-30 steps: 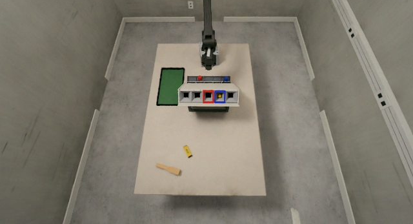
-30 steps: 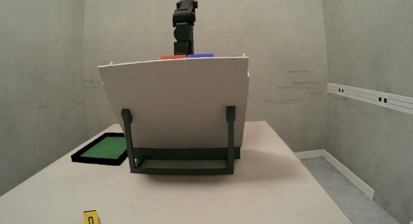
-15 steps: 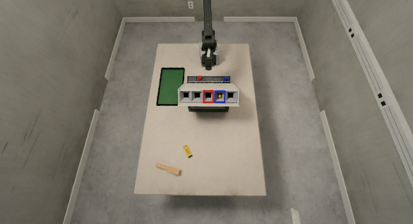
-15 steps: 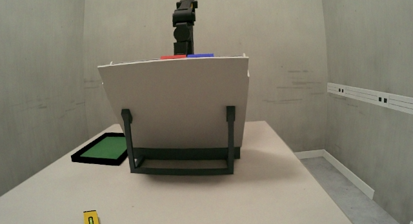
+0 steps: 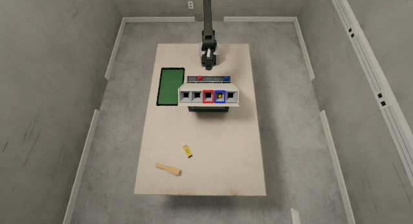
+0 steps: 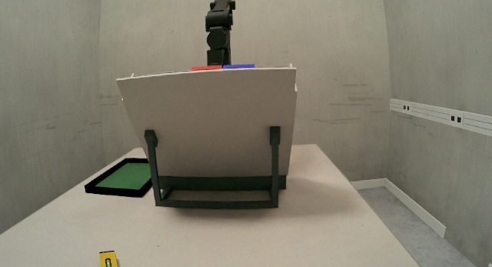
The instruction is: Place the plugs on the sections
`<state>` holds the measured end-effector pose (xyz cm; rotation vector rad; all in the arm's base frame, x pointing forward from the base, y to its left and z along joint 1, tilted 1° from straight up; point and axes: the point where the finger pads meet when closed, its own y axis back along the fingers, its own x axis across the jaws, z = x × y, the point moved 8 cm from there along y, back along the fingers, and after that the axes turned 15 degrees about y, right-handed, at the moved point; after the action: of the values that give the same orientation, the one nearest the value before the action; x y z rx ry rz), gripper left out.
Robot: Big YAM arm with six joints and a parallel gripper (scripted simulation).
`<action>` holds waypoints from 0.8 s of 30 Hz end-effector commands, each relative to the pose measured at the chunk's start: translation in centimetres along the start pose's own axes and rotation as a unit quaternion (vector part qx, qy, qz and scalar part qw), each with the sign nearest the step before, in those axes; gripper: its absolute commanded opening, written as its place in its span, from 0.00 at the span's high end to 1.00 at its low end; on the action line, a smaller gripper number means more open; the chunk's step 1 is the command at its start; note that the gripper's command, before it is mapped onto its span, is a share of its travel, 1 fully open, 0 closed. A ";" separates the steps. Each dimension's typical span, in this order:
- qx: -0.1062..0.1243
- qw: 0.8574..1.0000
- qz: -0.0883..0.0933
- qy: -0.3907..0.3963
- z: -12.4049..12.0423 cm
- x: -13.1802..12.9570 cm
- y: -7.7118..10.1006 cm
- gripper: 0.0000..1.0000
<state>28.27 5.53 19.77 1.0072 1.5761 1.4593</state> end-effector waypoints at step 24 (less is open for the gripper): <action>-0.014 1.000 -0.003 0.003 0.5 -0.1 0.3 0.41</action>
<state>28.57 5.60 19.76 0.9882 1.5671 1.4746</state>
